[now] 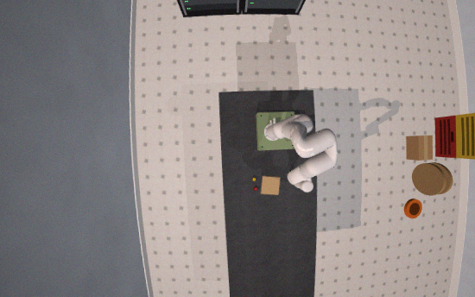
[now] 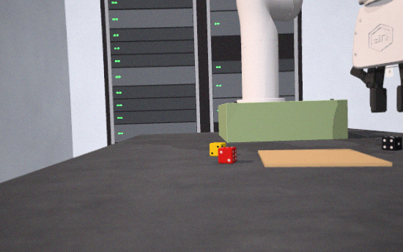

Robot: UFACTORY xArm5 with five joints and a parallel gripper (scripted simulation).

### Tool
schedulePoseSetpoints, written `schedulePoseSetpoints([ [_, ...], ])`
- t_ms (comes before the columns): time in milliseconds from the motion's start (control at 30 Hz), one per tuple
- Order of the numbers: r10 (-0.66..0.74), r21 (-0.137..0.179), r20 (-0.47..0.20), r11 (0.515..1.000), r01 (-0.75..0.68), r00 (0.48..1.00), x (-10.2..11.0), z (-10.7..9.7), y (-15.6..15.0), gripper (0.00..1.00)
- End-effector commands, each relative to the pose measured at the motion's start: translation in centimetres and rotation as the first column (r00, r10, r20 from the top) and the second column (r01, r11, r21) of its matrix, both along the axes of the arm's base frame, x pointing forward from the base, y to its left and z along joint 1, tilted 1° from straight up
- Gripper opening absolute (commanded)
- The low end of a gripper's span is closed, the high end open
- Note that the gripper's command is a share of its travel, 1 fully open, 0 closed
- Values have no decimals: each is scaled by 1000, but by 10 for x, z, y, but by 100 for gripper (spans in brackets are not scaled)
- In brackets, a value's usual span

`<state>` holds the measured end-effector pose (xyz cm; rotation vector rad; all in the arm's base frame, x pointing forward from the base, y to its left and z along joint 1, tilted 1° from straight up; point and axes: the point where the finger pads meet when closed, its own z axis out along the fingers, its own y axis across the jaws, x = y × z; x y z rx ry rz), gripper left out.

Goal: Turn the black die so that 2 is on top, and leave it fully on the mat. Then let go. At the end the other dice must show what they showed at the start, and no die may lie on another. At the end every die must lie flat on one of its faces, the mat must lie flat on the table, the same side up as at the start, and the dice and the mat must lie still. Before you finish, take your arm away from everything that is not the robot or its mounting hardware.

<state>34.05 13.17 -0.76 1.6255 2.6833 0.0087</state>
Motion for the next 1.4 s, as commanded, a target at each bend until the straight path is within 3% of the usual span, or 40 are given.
schedulePoseSetpoints([
  [0,0,1,3,1000,0,1000,1,-7,1,36],
  [600,0,1,3,1000,0,1000,2,-28,1,36],
  [1367,0,1,3,1000,0,1000,2,-32,1,36],
])
